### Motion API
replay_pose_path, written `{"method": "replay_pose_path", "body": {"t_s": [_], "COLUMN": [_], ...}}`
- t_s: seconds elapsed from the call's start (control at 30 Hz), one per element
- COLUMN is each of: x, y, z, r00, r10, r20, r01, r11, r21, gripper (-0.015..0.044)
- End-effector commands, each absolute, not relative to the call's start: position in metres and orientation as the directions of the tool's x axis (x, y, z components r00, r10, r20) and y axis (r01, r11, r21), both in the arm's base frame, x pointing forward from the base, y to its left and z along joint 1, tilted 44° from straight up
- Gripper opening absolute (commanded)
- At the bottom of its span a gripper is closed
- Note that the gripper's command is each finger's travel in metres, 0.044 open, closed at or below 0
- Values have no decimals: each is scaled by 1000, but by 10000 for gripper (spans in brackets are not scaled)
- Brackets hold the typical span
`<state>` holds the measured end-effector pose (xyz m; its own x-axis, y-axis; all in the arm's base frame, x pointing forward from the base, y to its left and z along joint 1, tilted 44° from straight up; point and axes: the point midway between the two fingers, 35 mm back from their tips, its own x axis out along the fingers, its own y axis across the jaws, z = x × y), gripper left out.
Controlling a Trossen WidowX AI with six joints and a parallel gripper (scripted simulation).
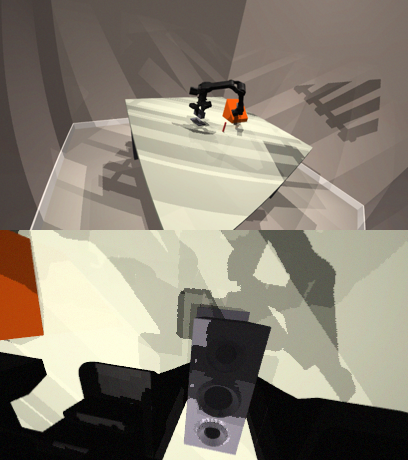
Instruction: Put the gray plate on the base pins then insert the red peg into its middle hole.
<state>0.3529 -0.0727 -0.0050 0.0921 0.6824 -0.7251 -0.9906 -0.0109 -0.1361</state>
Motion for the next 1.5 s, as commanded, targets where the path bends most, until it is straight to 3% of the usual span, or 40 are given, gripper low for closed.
{"method": "replay_pose_path", "body": {"t_s": [0.0,1.37,1.47], "x": [353,357,357], "y": [-73,-49,-49], "z": [-6,-33,-33], "r00": [91,94,94], "r10": [680,679,679], "r20": [-727,-728,-728], "r01": [-990,-990,-990], "r11": [-15,-17,-17], "r21": [-138,-143,-143], "gripper": [0,0,79]}}
